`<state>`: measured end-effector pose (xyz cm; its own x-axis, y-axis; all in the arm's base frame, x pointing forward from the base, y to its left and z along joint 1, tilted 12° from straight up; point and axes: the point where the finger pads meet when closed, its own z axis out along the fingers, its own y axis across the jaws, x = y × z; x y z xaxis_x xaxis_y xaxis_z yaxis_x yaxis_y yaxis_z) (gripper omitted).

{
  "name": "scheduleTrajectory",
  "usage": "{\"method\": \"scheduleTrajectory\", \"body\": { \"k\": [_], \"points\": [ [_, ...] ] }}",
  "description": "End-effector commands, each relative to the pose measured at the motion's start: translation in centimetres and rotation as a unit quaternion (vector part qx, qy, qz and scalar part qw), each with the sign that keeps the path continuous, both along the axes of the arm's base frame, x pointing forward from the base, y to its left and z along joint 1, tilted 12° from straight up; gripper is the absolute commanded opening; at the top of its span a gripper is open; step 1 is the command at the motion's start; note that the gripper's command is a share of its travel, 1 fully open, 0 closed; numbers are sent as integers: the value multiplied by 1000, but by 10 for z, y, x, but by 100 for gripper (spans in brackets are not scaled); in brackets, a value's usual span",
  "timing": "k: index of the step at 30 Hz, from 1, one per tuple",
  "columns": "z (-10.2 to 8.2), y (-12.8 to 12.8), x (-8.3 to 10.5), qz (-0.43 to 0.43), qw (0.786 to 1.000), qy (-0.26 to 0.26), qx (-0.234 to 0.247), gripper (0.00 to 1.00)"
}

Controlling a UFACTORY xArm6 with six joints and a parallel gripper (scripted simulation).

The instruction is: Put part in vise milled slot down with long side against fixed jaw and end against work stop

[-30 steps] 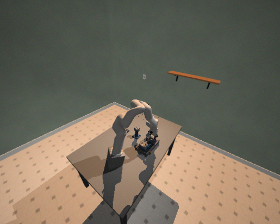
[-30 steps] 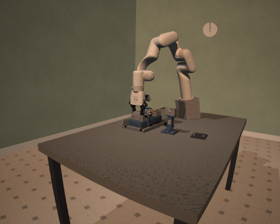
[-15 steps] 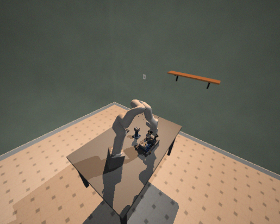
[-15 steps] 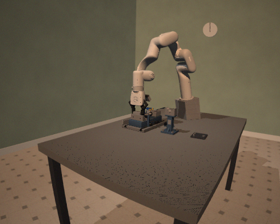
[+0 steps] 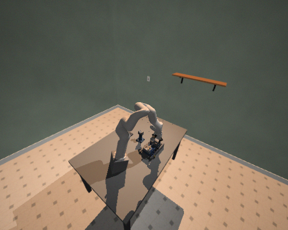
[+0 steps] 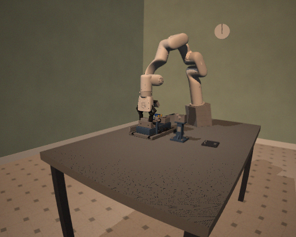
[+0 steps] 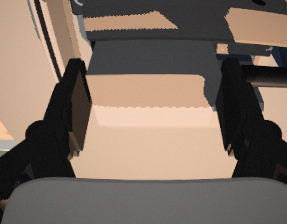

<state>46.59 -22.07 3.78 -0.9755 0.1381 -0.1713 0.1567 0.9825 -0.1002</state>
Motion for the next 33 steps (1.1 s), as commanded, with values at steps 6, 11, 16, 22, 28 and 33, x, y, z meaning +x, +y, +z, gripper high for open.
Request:
{"method": "scheduleTrajectory", "body": {
  "k": [6, 11, 16, 22, 28, 33],
  "points": [
    [2, 0, 1, 0, 1000, -2, -1, 81],
    [2, 0, 1, 0, 1000, -2, -1, 81],
    [2, 0, 1, 0, 1000, -2, -1, 81],
    [7, 0, 0, 0, 1000, -2, -1, 81],
    [14, 1, -1, 0, 1000, -2, -1, 81],
    [28, 3, -3, 0, 1000, -2, -1, 81]
  ]
}}
